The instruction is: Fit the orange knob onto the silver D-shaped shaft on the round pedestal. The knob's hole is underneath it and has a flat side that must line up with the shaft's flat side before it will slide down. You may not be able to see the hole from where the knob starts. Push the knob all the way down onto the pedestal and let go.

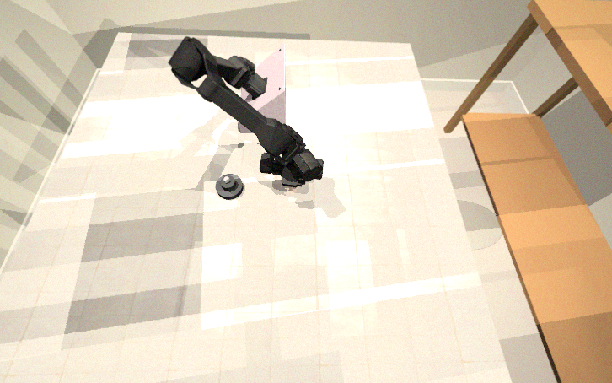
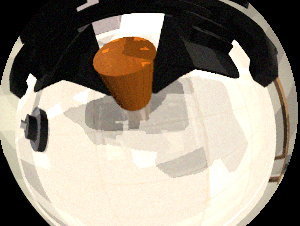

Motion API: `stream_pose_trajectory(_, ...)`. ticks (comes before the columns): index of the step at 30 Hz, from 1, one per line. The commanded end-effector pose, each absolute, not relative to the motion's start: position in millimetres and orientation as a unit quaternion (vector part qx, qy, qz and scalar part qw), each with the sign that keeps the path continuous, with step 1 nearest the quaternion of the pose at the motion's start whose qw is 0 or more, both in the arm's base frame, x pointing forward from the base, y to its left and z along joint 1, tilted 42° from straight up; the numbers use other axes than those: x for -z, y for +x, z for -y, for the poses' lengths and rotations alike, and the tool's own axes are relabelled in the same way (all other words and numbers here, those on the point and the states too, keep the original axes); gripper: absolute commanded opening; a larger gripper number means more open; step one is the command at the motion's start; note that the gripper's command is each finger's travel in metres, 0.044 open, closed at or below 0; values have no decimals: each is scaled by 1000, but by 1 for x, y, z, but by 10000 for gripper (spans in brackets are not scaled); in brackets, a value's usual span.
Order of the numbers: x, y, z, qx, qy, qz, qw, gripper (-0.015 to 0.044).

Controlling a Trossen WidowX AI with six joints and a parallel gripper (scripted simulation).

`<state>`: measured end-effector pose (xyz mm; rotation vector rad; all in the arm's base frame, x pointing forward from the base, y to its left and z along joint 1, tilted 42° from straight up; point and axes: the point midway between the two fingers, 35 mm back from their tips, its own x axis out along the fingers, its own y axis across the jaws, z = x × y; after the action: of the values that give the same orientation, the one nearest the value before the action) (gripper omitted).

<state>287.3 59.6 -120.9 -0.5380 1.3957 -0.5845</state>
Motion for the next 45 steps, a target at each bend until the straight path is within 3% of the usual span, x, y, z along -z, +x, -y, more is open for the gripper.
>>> stream_pose_trajectory(1,112,292,-72,259,-234,-621,701,0)
stream_pose_trajectory(45,23,278,-155,259,-233,-622,701,0)
